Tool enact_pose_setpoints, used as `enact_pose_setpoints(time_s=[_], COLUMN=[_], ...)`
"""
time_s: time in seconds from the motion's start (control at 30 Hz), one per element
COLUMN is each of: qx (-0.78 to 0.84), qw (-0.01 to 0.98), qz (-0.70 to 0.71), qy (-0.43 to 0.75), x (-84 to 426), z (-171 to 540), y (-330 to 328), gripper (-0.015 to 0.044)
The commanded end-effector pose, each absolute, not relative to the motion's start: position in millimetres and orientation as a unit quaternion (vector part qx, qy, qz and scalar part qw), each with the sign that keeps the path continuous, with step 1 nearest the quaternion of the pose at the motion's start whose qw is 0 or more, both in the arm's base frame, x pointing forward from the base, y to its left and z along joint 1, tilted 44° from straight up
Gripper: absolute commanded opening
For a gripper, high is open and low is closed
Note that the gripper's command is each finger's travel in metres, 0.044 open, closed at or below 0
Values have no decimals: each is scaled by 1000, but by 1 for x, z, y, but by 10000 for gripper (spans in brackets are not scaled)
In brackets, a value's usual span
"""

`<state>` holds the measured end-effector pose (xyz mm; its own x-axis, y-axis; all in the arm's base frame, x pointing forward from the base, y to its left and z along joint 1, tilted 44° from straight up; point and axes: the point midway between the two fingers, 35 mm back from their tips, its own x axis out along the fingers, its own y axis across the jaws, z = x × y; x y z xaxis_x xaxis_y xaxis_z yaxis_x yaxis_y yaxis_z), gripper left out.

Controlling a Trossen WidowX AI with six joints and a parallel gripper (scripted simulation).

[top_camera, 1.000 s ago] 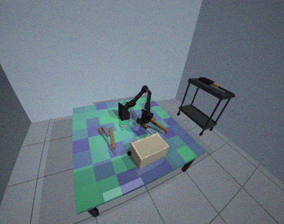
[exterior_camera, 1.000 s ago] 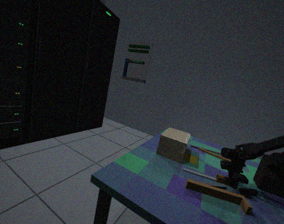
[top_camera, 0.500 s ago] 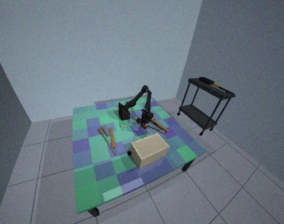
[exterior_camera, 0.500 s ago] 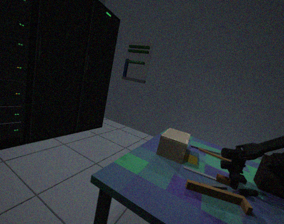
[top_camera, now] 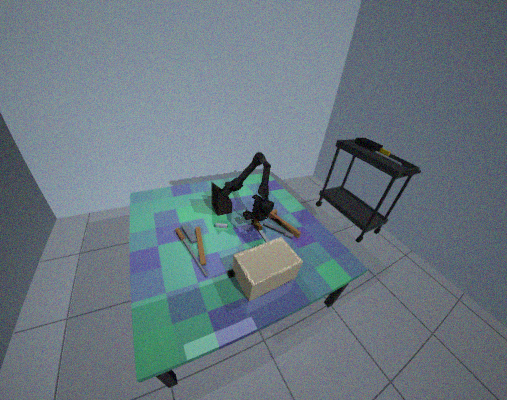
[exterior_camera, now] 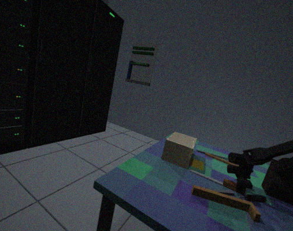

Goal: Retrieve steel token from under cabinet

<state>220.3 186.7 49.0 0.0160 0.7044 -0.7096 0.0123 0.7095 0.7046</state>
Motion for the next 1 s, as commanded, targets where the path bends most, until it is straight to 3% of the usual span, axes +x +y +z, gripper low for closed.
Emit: enact_pose_setpoints(time_s=[0.0,0.43,0.67,0.8,0.9,0.97], qx=[288,318,313,313,314,314], qw=[654,640,640,640,642,642], qz=[252,221,225,226,225,225], qy=[653,664,664,664,662,662], x=[222,221,220,220,220,220], z=[50,50,49,49,49,49], y=[186,186,187,187,187,187], gripper=[0,0,184,200,270,270])
